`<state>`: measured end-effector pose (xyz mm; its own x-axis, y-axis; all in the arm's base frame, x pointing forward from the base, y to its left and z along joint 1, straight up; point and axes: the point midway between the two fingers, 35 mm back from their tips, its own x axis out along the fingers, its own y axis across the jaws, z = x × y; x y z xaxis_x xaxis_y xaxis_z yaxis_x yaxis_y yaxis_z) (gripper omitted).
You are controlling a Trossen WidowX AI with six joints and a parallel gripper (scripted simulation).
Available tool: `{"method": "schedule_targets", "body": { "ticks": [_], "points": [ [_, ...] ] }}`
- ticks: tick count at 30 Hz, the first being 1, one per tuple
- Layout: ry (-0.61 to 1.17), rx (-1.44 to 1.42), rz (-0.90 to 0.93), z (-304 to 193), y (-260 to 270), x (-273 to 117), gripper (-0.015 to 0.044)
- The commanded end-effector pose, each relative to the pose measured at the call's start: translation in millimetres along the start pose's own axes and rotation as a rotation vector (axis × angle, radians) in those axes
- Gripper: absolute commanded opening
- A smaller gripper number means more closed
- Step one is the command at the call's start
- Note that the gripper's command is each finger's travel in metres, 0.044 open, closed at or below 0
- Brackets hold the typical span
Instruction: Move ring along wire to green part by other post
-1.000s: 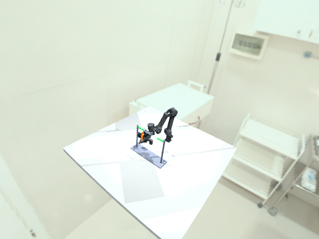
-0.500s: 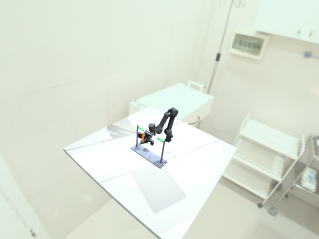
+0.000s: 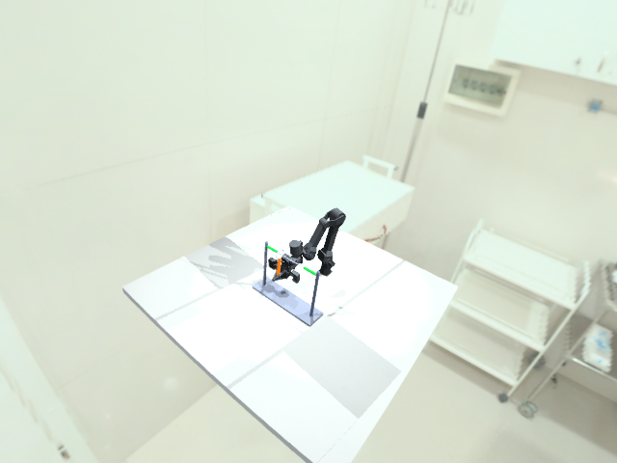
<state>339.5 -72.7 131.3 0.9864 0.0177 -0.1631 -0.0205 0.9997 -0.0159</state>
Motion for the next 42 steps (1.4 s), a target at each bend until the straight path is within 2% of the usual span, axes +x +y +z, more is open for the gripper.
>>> {"method": "schedule_targets", "body": {
  "ticks": [1, 42],
  "points": [
    [-0.002, -0.002, -0.003, 1, 3, 0, -0.015],
    [0.003, -0.08, 0.013, -1, 33, 1, -0.015]
  ]
}}
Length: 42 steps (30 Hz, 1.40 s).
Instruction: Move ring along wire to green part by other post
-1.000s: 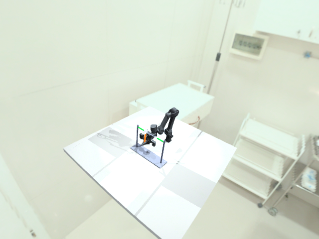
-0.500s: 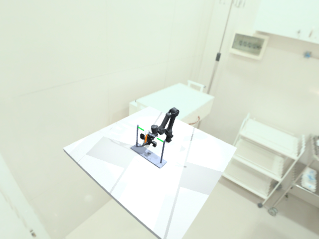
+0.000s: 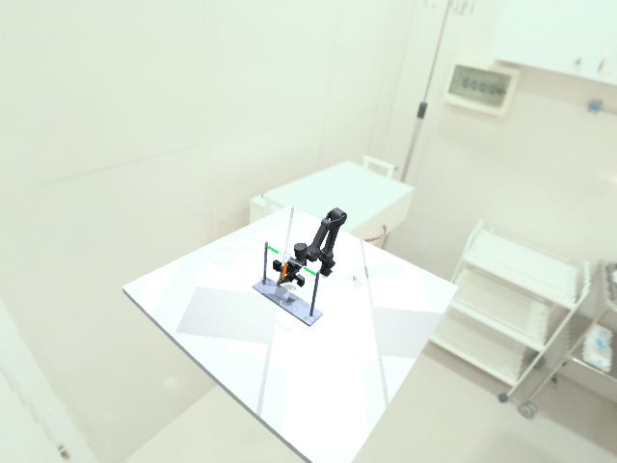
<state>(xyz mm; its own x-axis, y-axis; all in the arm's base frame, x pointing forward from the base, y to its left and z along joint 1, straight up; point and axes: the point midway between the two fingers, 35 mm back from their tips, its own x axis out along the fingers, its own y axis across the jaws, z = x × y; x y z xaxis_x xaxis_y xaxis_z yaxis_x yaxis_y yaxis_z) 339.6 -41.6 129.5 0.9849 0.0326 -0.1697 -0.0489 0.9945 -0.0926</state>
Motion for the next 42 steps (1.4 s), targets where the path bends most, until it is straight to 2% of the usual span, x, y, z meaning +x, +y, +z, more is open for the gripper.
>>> {"method": "schedule_targets", "body": {
  "ticks": [1, 42],
  "points": [
    [-0.003, 0.002, -0.002, 1, 3, 0, -0.015],
    [-0.011, 0.181, 0.025, 7, 67, 3, -0.015]
  ]
}}
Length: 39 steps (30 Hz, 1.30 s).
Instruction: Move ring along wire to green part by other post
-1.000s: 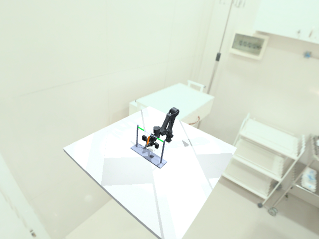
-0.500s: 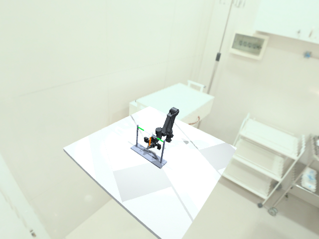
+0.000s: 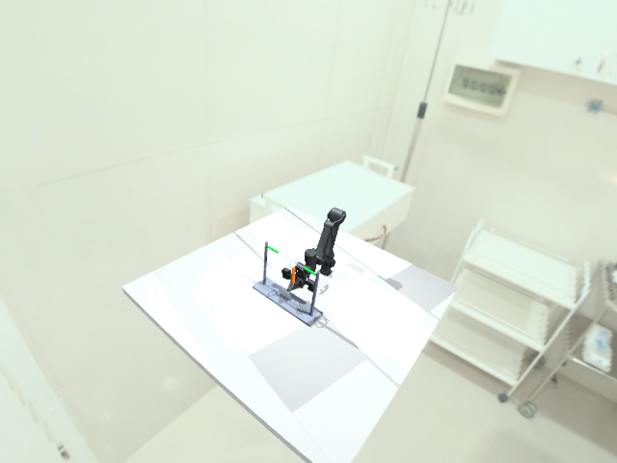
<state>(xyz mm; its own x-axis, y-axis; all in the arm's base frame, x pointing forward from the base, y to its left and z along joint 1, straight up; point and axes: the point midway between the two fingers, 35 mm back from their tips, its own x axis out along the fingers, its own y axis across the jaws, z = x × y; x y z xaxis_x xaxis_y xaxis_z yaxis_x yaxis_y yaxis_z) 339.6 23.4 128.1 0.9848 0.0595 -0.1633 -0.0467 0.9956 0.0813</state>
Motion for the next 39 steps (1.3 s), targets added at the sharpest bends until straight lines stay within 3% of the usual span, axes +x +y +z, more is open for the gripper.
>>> {"method": "schedule_targets", "body": {
  "ticks": [1, 39],
  "points": [
    [-0.004, 0.01, -0.001, 1, 4, 1, -0.015],
    [0.003, -0.069, 0.031, 2, 33, 3, -0.015]
  ]
}}
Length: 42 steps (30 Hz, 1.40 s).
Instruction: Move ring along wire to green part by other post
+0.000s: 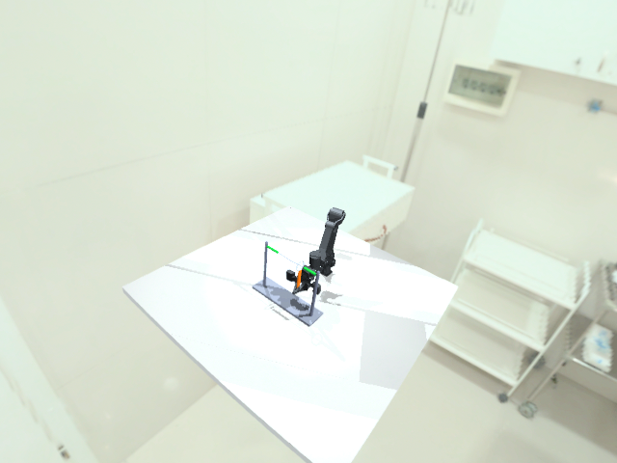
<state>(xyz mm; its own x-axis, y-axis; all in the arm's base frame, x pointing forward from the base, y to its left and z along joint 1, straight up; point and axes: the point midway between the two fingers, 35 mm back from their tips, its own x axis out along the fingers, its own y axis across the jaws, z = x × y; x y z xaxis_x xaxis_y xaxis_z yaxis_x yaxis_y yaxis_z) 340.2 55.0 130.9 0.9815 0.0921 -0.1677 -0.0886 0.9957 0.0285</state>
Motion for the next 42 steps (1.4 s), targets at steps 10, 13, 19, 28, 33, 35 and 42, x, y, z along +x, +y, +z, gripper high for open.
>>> {"method": "schedule_targets", "body": {
  "ticks": [10, 13, 19, 28, 33, 35, 42],
  "points": [
    [-0.001, -0.024, 0.006, 1, 10, 1, -0.015],
    [-0.001, -0.026, 0.007, 1, 12, 2, -0.015],
    [-0.001, -0.027, 0.01, 1, 18, 2, -0.015],
    [0.0, -0.027, 0.013, 1, 27, 3, -0.015],
    [0.0, -0.026, 0.014, 1, 32, 4, -0.015],
    [0.0, -0.026, 0.014, 1, 34, 4, -0.015],
    [0.0, -0.025, 0.015, -4, 35, 5, -0.015]
  ]
}}
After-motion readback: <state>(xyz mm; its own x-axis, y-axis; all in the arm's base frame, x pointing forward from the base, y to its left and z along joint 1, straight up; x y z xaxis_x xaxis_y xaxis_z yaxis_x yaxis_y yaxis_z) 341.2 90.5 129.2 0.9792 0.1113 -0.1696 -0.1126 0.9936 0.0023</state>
